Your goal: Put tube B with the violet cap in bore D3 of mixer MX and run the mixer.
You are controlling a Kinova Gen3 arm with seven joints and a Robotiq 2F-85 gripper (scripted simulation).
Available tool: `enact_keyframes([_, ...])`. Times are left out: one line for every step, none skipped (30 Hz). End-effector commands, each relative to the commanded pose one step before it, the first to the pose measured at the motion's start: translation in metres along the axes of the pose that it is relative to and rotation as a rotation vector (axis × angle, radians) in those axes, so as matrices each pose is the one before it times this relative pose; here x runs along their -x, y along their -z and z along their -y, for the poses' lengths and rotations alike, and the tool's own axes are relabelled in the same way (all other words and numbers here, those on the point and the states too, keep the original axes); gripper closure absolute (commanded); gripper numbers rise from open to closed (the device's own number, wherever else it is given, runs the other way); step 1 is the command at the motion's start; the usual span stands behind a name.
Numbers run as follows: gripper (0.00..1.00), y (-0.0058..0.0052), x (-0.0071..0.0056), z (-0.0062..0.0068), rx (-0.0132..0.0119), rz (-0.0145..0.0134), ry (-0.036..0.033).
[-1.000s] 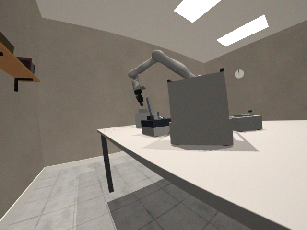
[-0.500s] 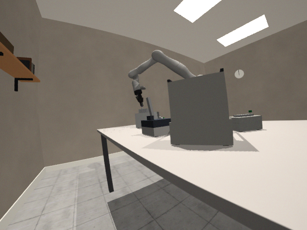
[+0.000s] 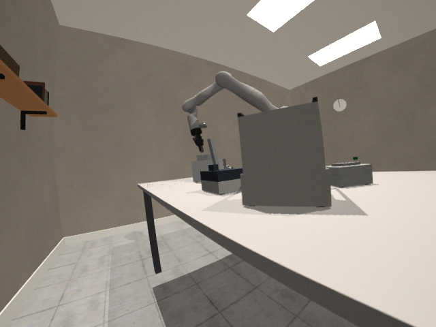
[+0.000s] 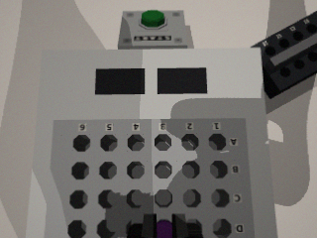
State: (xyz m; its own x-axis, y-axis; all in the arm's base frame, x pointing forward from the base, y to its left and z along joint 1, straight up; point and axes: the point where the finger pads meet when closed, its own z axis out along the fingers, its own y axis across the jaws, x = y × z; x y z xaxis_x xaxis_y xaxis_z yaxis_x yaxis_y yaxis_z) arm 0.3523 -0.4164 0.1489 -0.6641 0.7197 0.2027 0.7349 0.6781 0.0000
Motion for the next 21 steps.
enact_keyframes([0.9,0.0006,0.00027,0.00004,0.0001,0.00213,0.00006])
enact_keyframes([0.9,-0.00026,0.00006,0.0,0.0,0.0,0.0])
enact_keyframes([0.9,-0.00026,0.00006,0.0,0.0,0.0,0.0])
enact_keyframes([0.9,-0.00026,0.00006,0.0,0.0,0.0,0.0])
enact_keyframes([0.9,-0.00026,0.00006,0.0,0.0,0.0,0.0])
enact_keyframes([0.9,-0.00026,0.00006,0.0,0.0,0.0,0.0])
enact_keyframes([0.9,-0.00026,0.00006,0.0,0.0,0.0,0.0])
enact_keyframes([0.9,-0.00026,0.00006,0.0,0.0,0.0,0.0])
enact_keyframes([0.9,-0.00026,0.00006,0.0,0.0,0.0,0.0])
enact_keyframes([0.9,-0.00026,0.00006,0.0,0.0,0.0,0.0])
enact_keyframes([0.9,-0.00026,0.00006,0.0,0.0,0.0,0.0])
enact_keyframes([0.9,-0.00026,0.00006,0.0,0.0,0.0,0.0])
enact_keyframes([0.9,-0.00026,0.00006,0.0,0.0,0.0,0.0])
enact_keyframes([0.9,-0.00026,0.00006,0.0,0.0,0.0,0.0])
enact_keyframes([0.9,0.0,0.0,0.0,0.0,0.0,0.0])
enact_keyframes([0.9,0.0,0.0,0.0,0.0,0.0,0.0])
enact_keyframes([0.9,-0.00027,0.00005,0.0,0.0,0.0,0.0])
enact_keyframes([0.9,-0.00026,0.00006,0.0,0.0,0.0,0.0])
enact_keyframes([0.9,-0.00026,0.00006,0.0,0.0,0.0,0.0])
enact_keyframes([0.9,-0.00026,0.00006,0.0,0.0,0.0,0.0])
enact_keyframes([0.9,-0.00026,0.00006,0.0,0.0,0.0,0.0])
